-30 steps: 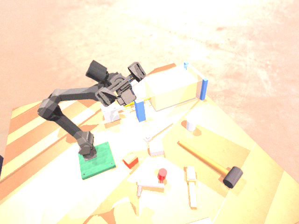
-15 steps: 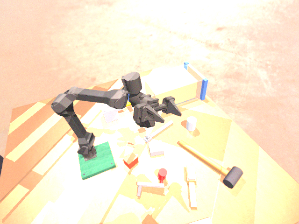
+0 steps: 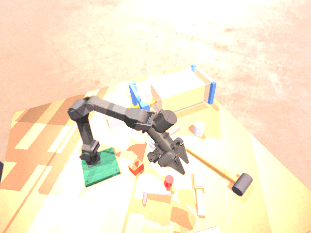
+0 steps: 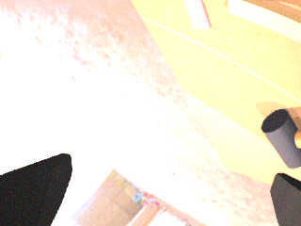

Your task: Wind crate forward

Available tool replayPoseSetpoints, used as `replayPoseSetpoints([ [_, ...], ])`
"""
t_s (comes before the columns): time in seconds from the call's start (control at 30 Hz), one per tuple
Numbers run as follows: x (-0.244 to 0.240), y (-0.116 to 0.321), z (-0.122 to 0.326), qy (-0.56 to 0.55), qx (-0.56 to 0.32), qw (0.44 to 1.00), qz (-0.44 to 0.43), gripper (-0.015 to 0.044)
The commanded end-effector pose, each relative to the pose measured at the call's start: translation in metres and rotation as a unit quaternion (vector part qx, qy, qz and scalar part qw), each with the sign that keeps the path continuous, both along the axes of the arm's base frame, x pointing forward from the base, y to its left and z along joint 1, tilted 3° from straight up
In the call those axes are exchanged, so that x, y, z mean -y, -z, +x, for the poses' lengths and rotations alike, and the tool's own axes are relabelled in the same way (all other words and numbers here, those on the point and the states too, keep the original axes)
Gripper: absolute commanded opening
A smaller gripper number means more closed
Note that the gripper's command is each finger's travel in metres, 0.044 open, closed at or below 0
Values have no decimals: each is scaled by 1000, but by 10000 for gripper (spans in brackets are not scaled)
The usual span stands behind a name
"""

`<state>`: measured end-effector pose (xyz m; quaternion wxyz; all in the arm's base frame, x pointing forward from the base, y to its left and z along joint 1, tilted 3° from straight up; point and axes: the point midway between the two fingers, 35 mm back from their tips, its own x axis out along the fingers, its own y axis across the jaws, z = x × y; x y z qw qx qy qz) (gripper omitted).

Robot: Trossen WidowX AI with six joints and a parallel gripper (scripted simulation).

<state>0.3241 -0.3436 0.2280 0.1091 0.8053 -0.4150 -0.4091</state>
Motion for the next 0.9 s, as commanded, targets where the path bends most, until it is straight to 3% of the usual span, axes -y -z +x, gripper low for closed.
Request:
replayPoseSetpoints([
  [0.0, -2, 74, -29, -5, -82, 983, 162, 440],
  [0.33, -42, 148, -92, 24, -157, 885, 438, 440],
  [0.73, -43, 150, -93, 25, -158, 882, 443, 440],
  [0.87, -40, 169, -93, 25, -158, 882, 443, 440],
])
